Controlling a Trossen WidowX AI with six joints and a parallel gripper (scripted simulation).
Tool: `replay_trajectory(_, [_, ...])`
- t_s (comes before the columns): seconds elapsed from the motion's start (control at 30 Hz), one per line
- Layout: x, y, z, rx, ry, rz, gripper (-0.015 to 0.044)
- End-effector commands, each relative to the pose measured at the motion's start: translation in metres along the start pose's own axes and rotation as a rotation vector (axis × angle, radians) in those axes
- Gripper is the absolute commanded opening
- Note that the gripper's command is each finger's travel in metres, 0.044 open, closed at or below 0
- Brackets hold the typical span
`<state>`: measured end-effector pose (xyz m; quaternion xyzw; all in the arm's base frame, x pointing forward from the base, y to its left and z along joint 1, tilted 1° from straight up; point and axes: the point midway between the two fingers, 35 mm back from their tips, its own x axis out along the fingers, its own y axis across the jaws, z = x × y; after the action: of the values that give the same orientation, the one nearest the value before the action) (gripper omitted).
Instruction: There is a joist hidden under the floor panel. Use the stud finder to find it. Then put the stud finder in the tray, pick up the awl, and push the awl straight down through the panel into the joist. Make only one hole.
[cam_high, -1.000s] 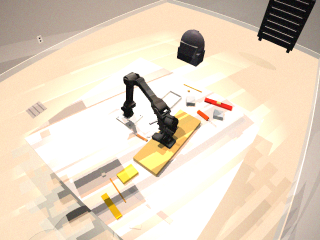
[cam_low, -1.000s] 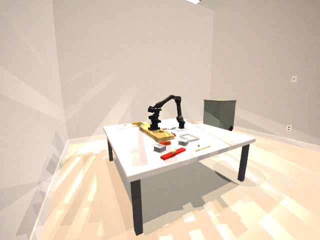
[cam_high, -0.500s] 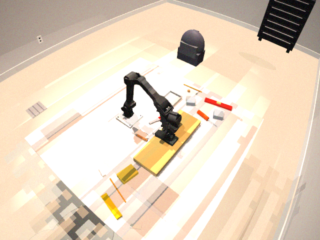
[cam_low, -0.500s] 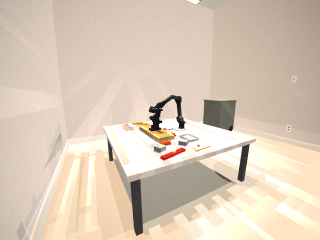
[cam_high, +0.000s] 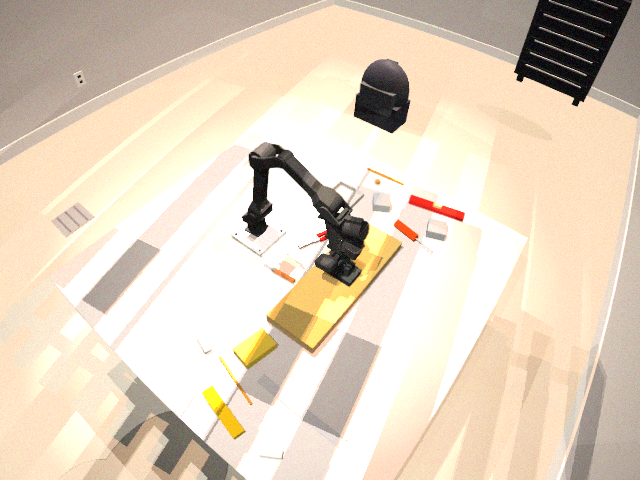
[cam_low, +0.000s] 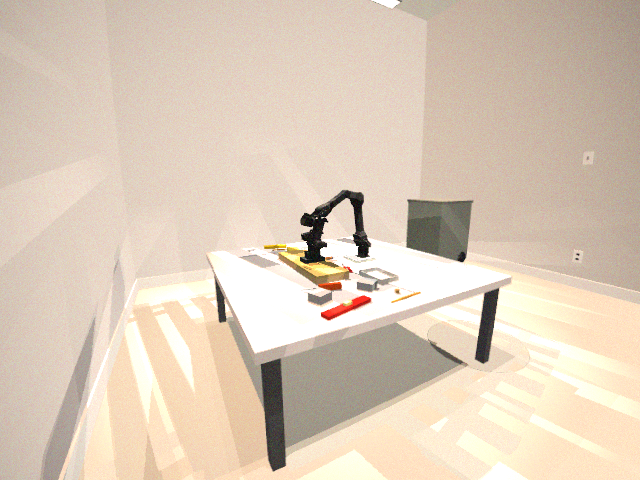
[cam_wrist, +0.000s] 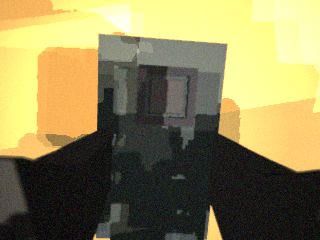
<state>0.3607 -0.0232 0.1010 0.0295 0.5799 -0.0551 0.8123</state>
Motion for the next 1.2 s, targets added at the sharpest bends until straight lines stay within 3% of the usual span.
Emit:
replay_trajectory(0.0, [0.000,0.010,0.000,0.001,0.001,0.006,0.0000])
replay_trajectory(1.17, [0.000,0.075,0.000,0.003,0.001,0.012,0.0000])
